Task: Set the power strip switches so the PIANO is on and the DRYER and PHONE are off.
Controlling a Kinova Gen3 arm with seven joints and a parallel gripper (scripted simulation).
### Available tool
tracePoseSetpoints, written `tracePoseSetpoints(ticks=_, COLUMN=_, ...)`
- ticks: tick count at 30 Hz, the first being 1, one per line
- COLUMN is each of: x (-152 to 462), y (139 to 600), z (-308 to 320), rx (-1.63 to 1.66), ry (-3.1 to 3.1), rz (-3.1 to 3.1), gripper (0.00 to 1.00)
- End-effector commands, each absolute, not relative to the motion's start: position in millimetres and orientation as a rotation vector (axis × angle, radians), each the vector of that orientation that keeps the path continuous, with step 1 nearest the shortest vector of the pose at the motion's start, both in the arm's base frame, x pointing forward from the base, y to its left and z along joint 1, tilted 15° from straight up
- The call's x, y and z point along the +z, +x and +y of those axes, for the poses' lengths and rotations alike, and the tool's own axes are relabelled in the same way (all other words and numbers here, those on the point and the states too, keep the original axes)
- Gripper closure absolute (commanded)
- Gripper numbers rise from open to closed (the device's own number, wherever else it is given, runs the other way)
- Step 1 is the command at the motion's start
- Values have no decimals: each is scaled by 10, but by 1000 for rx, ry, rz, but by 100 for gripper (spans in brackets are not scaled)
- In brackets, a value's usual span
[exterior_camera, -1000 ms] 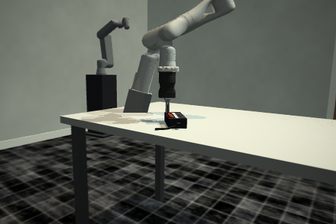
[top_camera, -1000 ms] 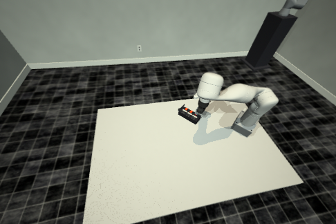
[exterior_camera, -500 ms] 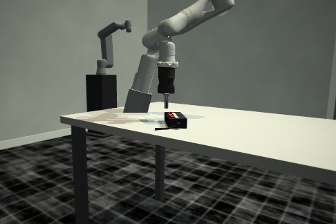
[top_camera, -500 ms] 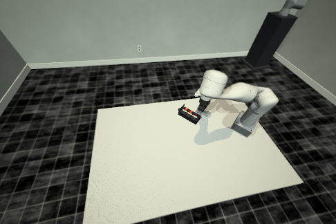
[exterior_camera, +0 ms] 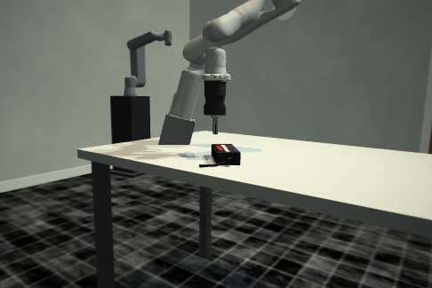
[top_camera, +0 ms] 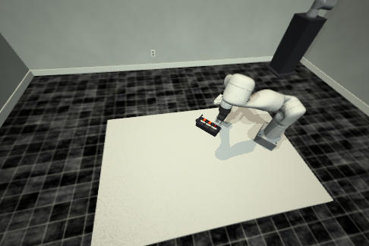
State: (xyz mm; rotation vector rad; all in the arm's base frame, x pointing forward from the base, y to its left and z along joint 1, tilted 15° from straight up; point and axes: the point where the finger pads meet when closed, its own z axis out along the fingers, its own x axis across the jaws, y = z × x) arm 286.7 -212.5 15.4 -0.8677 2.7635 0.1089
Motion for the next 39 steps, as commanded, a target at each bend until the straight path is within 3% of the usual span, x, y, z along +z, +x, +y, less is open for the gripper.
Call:
tracePoseSetpoints(ticks=1, x=162, y=2873, z=-2127, rx=107, ry=-868, rz=2762, gripper=100)
tracePoseSetpoints(ticks=15, x=164, y=2885, z=-2145, rx=107, ry=-868, rz=2761, gripper=100)
tracePoseSetpoints(ticks=27, x=294, y=3344, z=-2867, rx=108, ry=-869, rz=2762, gripper=100)
tracePoseSetpoints(ticks=39, x=298, y=3353, z=-2884, rx=108, ry=-869, rz=2763, gripper=100)
